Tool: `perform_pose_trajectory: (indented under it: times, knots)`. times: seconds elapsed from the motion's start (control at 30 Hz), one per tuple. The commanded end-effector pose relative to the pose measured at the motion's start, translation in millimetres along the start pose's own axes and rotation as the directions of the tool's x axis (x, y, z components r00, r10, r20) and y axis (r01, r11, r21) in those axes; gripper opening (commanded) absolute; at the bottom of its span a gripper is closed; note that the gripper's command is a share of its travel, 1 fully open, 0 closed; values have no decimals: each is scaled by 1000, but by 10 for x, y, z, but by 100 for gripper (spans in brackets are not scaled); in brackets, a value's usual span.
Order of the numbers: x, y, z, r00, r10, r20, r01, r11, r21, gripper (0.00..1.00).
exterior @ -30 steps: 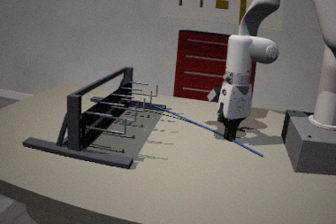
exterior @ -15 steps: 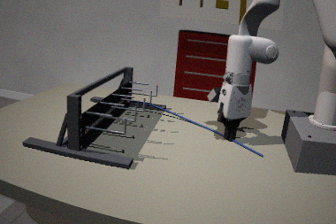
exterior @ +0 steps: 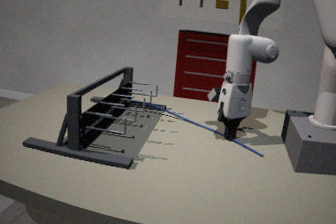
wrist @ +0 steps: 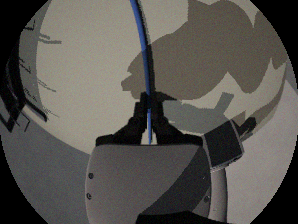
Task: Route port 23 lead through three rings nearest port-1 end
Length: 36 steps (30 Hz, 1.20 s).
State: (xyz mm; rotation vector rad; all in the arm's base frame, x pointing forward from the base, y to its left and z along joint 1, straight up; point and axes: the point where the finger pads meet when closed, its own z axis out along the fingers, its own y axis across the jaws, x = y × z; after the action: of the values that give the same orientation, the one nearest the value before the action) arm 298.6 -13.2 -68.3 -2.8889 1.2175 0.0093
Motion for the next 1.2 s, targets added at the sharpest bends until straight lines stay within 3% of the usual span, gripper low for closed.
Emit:
perform_pose_trajectory:
  times: [0.0,1.17]
  knots:
    - [11,-8,-33,1000,0,-2,0,1000,2,0]
    - [10,-8,-357,1000,0,-2,0,1000,2,0]
